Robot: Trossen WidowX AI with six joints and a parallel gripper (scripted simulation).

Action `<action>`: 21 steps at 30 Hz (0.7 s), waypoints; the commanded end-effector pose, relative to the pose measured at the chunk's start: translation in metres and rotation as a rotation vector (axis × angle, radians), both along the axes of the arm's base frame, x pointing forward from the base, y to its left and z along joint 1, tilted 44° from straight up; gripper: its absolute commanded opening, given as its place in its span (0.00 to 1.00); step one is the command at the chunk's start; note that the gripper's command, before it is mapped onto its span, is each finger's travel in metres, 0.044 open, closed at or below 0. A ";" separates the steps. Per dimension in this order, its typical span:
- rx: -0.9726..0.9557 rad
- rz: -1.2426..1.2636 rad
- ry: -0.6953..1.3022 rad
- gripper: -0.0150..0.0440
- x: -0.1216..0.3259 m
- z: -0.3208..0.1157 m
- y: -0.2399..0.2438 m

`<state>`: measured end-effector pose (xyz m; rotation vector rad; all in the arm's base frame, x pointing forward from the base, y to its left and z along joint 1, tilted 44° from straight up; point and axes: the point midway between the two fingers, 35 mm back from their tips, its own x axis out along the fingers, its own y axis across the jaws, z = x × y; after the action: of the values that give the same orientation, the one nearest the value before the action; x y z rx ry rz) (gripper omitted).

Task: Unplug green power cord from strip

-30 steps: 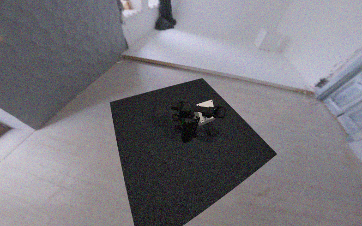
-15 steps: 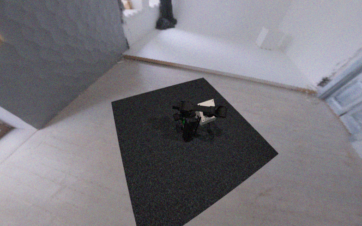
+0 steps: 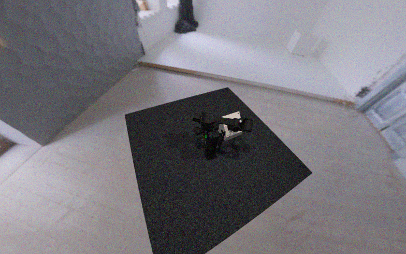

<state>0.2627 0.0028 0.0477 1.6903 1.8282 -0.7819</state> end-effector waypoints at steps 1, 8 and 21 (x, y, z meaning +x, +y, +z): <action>-0.025 -0.020 0.010 0.25 0.000 -0.011 -0.018; -0.020 -0.023 0.011 0.48 -0.001 -0.009 -0.014; -0.024 -0.024 0.010 1.00 0.000 -0.027 -0.044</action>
<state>0.2618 -0.0204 0.0339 1.6930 1.8058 -0.8095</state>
